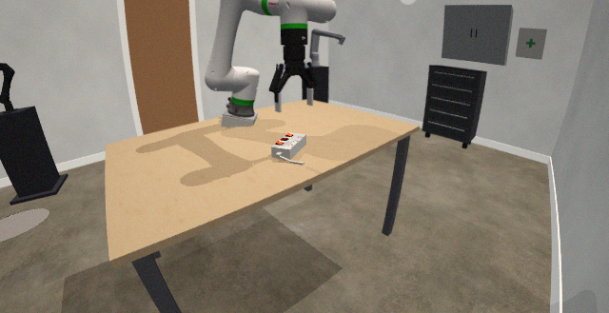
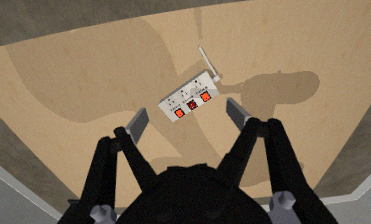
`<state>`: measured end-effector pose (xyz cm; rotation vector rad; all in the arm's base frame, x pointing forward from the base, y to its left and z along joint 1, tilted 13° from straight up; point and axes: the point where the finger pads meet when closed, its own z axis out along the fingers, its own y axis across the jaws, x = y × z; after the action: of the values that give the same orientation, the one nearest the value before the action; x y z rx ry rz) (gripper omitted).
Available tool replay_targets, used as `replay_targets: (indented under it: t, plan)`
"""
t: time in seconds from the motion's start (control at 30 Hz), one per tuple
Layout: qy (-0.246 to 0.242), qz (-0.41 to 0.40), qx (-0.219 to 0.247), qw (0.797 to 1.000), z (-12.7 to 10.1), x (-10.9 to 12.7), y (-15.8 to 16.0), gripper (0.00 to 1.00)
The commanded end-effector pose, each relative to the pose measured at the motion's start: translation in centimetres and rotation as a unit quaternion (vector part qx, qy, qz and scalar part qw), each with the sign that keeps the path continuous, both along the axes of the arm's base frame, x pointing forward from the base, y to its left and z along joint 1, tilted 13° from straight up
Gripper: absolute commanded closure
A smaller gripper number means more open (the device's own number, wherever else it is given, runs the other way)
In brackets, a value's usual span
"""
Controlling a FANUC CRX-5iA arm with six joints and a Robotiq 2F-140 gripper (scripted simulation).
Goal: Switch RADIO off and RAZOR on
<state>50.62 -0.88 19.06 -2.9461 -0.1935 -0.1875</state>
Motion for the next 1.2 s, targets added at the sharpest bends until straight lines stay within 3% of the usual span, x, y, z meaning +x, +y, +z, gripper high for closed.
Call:
replay_targets:
  t: [0.0,0.33,0.5,0.77,0.83,0.87,1.0,1.17]
  plan:
    - [0.000,0.000,0.000,1.000,0.0,0.0,0.0,0.00]
    - [-0.004,0.021,-0.003,1.000,-0.1,-0.1,0.1,0.00]
    - [-0.026,0.135,-0.016,0.990,-0.7,-0.9,0.4,0.00]
    - [-0.061,0.328,-0.042,0.942,-2.6,-3.6,1.4,0.00]
    - [-0.061,0.328,-0.042,0.942,-2.6,-3.6,1.4,0.00]
    - [-0.072,0.390,-0.050,0.916,-2.9,-4.0,1.5,0.00]
    - [-0.083,0.465,-0.062,0.879,-4.0,-5.5,1.9,0.00]
    - [-0.098,0.563,-0.075,0.817,-5.1,-6.8,2.3,0.00]
